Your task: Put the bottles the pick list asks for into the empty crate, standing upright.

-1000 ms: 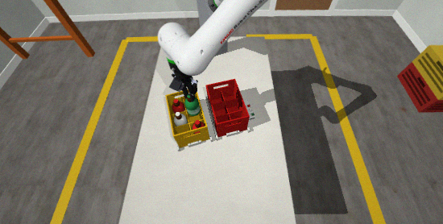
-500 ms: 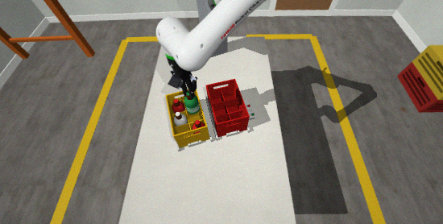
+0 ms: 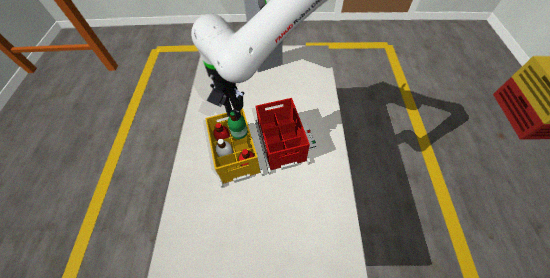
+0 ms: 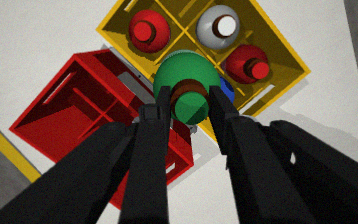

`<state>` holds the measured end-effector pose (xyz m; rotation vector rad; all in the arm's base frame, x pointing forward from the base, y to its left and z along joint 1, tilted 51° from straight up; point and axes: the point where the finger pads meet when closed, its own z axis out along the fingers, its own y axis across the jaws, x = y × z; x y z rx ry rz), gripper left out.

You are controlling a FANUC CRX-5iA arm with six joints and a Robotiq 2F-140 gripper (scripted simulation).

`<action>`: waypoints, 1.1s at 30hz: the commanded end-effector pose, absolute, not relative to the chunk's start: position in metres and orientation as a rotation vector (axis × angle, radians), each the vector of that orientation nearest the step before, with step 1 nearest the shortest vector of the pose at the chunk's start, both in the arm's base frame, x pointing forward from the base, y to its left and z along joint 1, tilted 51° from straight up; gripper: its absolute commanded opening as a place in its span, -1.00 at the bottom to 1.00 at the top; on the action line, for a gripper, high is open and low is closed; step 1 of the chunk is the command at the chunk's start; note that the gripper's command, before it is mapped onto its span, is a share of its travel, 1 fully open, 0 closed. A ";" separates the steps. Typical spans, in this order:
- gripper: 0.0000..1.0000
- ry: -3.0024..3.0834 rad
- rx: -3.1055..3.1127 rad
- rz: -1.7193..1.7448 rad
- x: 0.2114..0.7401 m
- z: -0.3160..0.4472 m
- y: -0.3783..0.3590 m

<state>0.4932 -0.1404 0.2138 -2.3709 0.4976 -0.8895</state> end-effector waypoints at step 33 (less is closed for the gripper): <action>-0.80 0.498 -2.371 -0.891 0.462 0.201 -0.107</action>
